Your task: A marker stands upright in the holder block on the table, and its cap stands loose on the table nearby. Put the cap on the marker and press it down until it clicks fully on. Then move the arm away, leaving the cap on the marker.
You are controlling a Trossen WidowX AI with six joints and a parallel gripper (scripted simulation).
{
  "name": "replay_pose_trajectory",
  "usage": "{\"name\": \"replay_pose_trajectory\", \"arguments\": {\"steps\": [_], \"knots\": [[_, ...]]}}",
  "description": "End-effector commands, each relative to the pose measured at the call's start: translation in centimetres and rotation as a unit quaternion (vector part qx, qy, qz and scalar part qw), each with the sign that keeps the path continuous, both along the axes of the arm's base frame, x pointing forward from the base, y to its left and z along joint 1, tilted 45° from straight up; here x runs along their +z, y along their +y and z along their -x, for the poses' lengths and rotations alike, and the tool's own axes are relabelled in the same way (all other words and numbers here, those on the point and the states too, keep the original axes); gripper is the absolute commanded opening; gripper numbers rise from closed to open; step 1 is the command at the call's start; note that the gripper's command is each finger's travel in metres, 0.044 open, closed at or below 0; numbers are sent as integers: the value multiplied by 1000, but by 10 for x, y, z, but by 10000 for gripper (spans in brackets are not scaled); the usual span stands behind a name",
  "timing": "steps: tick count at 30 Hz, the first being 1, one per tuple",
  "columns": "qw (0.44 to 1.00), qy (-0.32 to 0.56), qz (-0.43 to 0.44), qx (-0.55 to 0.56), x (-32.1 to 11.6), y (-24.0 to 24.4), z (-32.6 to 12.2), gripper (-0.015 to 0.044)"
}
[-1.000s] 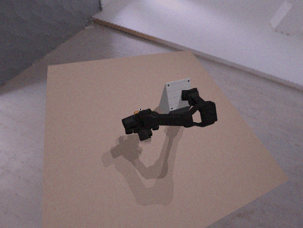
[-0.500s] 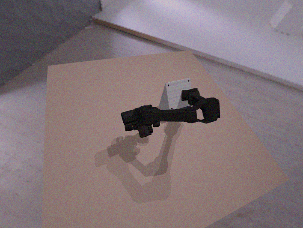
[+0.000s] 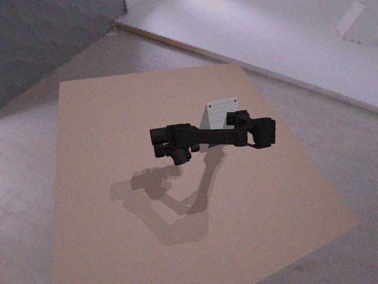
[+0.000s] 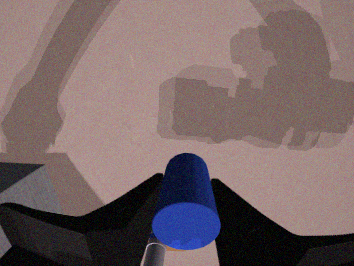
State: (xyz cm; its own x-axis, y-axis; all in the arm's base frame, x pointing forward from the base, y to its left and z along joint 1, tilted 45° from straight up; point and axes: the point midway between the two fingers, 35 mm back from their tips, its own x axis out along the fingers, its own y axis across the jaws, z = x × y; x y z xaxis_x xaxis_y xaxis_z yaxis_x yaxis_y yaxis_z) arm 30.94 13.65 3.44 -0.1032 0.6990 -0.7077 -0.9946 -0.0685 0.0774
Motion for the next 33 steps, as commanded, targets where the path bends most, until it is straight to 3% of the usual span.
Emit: {"name": "replay_pose_trajectory", "arguments": {"steps": [1, 27, 33], "knots": [[1000, 1, 6, 0, -7, -15, -1, 0], [1000, 3, 4, 2, -38, -105, 13, 0], [1000, 3, 3, 2, -41, -108, 15, 0]]}}
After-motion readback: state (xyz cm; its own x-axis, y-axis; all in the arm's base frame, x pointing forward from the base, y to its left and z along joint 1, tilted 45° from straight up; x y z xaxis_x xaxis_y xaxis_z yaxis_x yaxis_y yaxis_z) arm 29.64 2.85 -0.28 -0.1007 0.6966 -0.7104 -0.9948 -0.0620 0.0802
